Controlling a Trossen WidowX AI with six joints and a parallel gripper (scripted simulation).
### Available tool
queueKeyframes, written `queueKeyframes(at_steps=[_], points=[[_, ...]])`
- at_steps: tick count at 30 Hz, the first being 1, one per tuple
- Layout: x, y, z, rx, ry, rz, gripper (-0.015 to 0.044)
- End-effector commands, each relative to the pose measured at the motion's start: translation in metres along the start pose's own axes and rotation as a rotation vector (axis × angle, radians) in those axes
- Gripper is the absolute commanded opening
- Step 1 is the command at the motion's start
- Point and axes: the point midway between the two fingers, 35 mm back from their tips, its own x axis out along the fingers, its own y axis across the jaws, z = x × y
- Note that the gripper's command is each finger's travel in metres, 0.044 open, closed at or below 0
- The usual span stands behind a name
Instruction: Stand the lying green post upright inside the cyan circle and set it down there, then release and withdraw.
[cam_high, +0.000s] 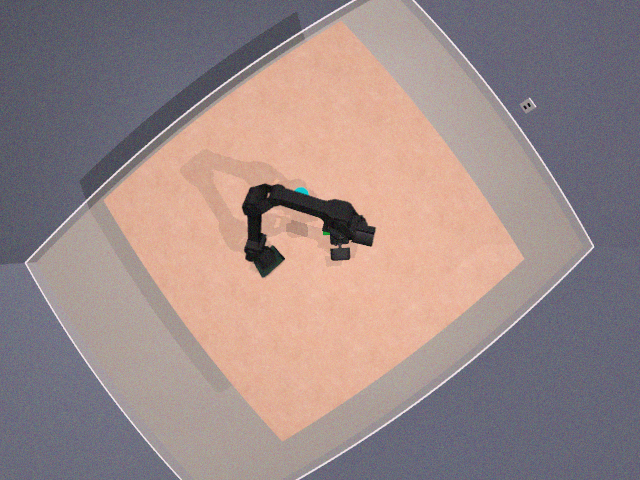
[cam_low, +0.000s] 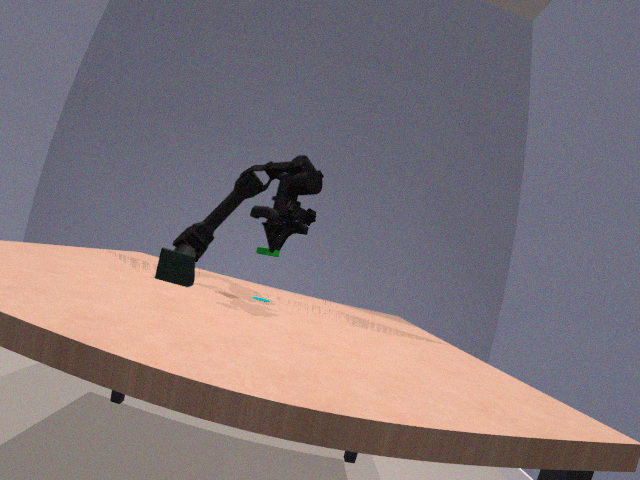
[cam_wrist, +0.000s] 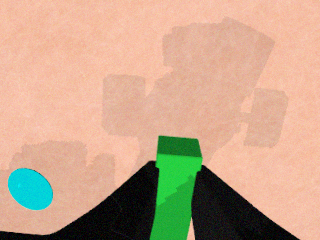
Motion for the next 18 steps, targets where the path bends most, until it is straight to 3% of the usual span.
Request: queueKeyframes(at_steps=[1,18], points=[[-0.002,0.011,-0.005,-0.005,-0.004,0.004,0.0023],[-0.007,0.058,-0.033,-0.061,-0.016,0.009,0.0023]])
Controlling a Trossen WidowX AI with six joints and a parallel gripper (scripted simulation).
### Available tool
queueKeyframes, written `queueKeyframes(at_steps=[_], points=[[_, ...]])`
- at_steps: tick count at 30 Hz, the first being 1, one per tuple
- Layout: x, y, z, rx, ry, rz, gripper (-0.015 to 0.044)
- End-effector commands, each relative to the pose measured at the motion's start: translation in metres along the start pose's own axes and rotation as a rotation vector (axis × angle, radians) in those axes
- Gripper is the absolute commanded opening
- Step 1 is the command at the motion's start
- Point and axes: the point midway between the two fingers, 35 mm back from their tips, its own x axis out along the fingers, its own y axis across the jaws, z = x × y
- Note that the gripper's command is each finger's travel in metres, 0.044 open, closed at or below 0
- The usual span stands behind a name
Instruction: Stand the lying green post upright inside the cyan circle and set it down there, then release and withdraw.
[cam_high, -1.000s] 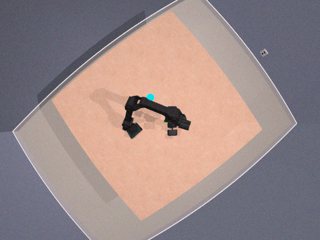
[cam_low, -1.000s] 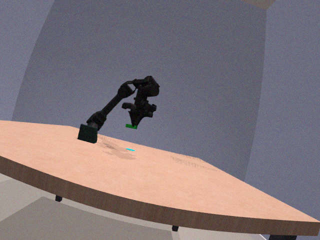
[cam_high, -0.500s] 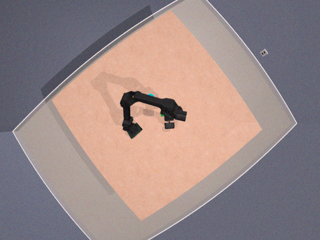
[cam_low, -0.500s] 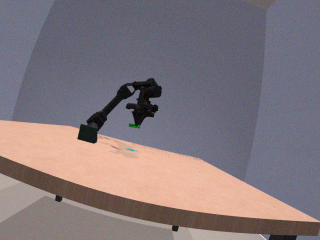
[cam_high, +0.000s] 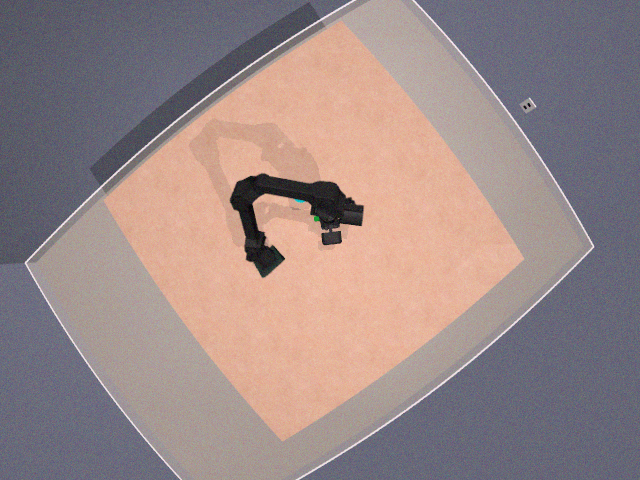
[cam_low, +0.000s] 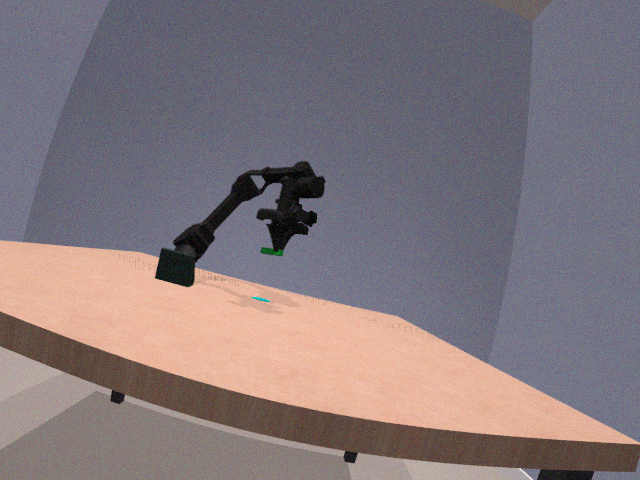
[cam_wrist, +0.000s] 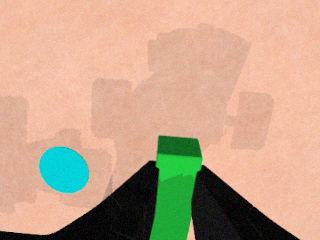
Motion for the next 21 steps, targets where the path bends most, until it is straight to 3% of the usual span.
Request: queueKeyframes(at_steps=[1,21], points=[[-0.001,0.01,-0.006,-0.006,-0.002,0.006,0.0023],[-0.002,0.061,-0.044,-0.075,-0.01,0.019,0.0023]])
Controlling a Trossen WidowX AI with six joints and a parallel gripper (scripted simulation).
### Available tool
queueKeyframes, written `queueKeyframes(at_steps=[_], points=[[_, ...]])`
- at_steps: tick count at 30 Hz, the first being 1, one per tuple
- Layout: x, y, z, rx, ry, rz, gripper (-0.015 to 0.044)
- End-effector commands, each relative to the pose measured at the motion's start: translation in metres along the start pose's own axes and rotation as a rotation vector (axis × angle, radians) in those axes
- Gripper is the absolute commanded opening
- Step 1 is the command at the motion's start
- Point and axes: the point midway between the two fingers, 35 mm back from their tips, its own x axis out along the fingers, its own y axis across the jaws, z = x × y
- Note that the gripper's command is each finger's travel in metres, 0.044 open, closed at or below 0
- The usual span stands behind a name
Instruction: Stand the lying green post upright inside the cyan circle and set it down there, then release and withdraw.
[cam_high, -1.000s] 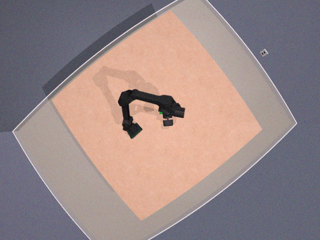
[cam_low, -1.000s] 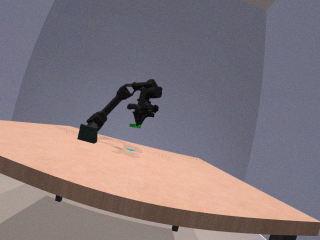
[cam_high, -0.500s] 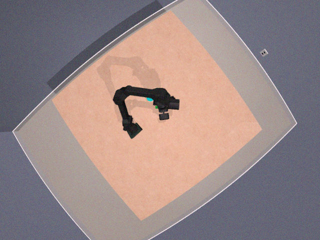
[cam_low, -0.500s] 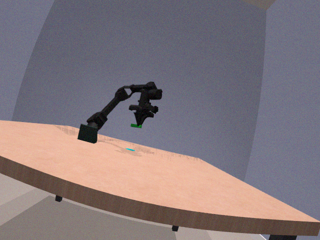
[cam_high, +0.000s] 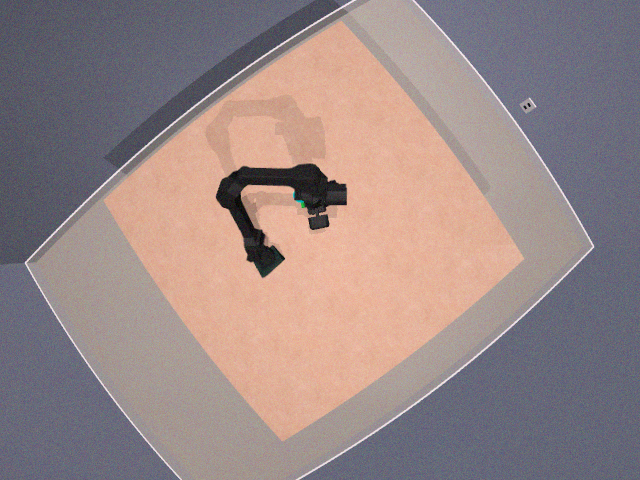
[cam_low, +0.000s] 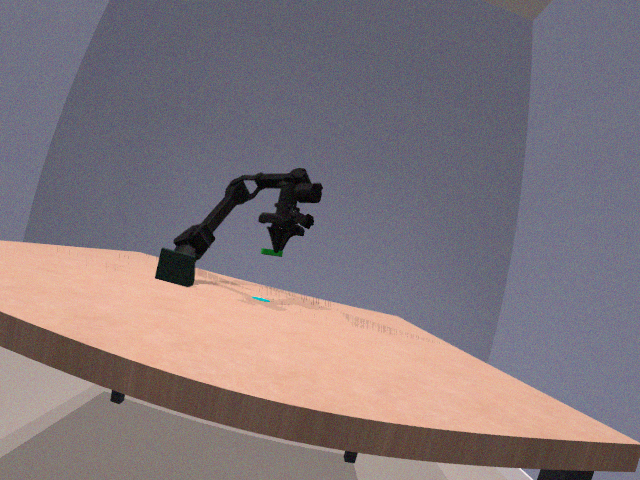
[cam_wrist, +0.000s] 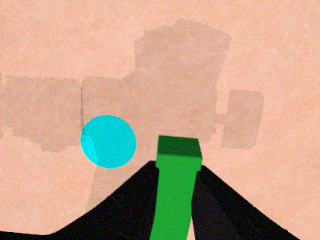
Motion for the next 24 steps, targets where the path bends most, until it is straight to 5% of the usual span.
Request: queueKeyframes(at_steps=[1,24], points=[[0.0,0.009,-0.007,-0.006,-0.001,0.007,0.0023],[0.004,0.056,-0.053,-0.083,0.0,0.031,0.0023]])
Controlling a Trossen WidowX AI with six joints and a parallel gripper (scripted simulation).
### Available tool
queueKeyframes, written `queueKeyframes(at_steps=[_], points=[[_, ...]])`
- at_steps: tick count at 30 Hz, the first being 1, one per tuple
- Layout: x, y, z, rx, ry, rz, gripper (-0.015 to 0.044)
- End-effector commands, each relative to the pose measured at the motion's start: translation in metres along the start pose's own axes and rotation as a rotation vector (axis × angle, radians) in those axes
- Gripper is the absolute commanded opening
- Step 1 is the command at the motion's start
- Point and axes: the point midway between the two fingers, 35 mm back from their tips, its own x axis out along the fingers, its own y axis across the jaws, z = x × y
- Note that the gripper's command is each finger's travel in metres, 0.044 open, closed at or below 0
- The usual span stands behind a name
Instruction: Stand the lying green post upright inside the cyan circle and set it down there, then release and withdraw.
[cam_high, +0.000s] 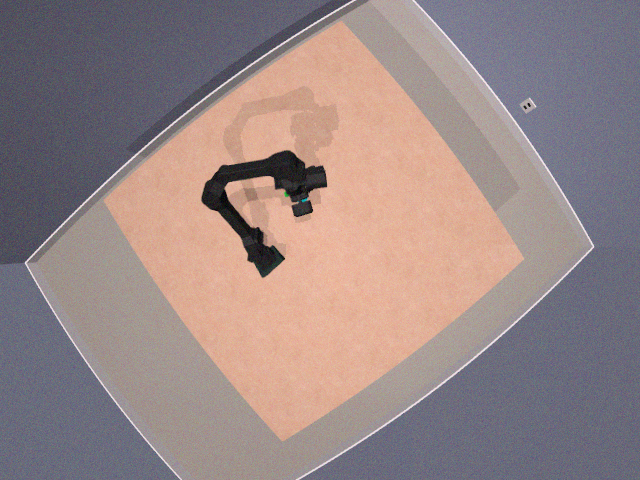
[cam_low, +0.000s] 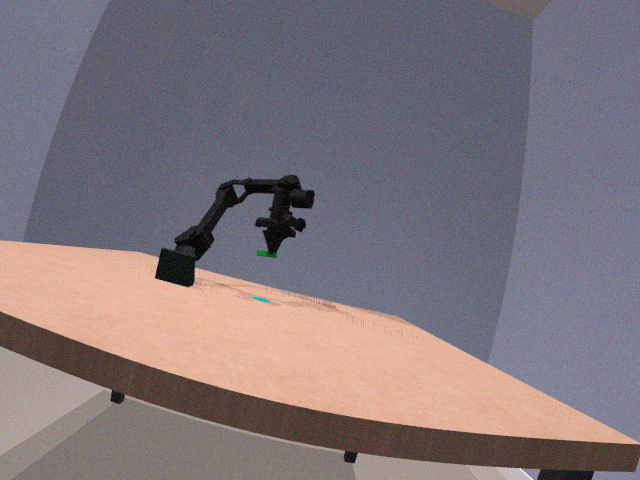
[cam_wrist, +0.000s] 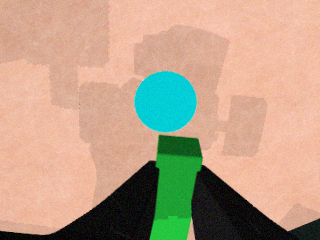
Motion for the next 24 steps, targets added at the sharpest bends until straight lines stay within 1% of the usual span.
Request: queueKeyframes(at_steps=[1,24], points=[[0.001,0.003,-0.003,0.002,0.0,0.005,0.0023],[0.013,-0.002,-0.014,-0.024,-0.041,-0.126,0.0023]])
